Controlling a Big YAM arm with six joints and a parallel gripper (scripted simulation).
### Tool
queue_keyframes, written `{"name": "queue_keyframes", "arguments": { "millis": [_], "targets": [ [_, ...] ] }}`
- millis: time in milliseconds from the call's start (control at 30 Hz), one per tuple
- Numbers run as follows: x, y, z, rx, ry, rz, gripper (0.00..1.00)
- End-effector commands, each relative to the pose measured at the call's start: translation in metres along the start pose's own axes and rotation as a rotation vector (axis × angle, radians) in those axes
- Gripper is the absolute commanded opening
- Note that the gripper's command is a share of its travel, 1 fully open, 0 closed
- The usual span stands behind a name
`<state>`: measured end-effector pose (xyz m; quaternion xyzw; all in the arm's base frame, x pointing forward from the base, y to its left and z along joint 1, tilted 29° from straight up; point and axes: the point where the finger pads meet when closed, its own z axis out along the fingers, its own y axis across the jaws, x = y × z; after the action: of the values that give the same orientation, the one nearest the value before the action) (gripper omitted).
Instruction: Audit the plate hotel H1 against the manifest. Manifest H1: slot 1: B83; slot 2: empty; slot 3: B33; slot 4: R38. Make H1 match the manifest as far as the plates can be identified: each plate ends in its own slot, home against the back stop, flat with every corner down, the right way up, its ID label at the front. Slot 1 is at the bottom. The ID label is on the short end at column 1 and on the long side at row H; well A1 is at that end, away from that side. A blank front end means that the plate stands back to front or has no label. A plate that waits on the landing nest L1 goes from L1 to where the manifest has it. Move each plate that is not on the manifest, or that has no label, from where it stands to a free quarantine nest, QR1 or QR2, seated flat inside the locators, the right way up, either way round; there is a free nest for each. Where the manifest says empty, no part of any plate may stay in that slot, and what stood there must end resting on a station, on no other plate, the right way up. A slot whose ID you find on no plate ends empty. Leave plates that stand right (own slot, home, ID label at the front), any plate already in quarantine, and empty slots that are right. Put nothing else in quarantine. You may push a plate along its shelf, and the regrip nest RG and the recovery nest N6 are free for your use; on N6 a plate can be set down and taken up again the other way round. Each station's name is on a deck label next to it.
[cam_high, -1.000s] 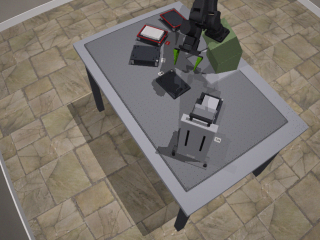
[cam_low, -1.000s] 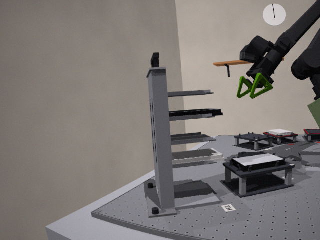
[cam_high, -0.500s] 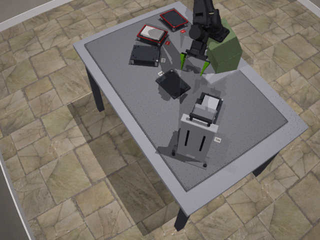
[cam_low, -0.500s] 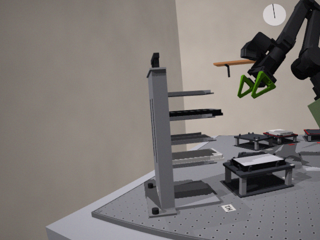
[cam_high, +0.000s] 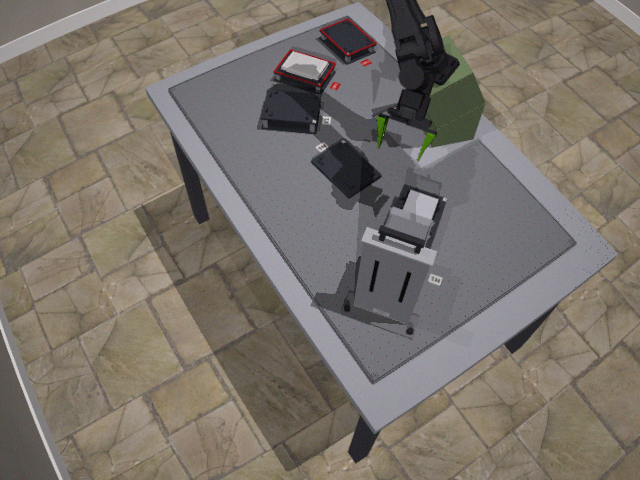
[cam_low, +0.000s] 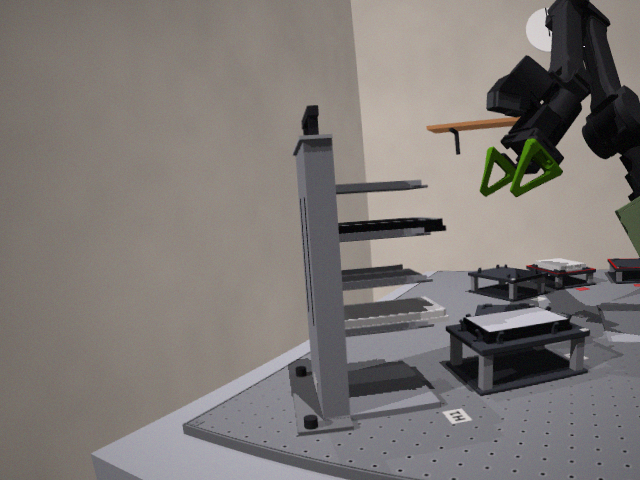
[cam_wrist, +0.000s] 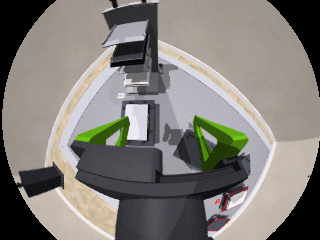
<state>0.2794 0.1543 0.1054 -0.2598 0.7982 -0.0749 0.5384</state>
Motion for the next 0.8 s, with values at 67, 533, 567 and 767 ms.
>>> {"name": "queue_keyframes", "arguments": {
  "millis": [67, 533, 567, 767],
  "targets": [
    [-0.034, 0.019, 0.002, -0.013, -0.060, 0.064, 1.00],
    [-0.029, 0.063, 0.003, -0.020, -0.048, 0.062, 1.00],
    [-0.033, 0.067, 0.004, -0.020, -0.053, 0.067, 1.00],
    [-0.034, 0.089, 0.005, -0.022, -0.050, 0.068, 1.00]
  ]
}}
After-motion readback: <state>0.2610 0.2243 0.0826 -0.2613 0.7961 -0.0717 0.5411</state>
